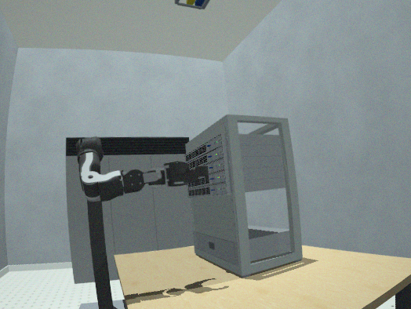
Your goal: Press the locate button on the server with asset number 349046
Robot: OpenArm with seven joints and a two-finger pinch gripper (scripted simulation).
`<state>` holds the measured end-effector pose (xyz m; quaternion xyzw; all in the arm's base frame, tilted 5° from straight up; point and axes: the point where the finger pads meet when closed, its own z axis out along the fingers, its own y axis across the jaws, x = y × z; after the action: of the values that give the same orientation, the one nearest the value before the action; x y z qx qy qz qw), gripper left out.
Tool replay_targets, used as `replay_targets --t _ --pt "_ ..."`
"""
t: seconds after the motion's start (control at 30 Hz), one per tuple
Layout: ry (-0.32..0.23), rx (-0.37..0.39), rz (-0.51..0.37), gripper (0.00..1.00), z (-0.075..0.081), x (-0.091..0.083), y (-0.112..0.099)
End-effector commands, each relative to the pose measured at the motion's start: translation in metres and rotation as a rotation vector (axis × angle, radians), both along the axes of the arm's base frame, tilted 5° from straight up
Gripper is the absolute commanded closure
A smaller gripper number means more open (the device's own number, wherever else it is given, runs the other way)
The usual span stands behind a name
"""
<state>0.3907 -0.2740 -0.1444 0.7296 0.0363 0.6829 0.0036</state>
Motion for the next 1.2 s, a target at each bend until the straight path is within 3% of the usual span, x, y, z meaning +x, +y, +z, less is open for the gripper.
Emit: replay_targets --t 0.0,0.57,0.9,1.17 --pt "-0.006 0.0 -0.008 0.4 0.007 0.001 -0.002" --pt "-0.006 0.0 -0.008 0.4 0.036 0.003 0.0" --pt "-0.006 0.0 -0.008 0.4 0.038 0.005 0.0" --pt "-0.006 0.0 -0.008 0.4 0.037 0.02 0.001"
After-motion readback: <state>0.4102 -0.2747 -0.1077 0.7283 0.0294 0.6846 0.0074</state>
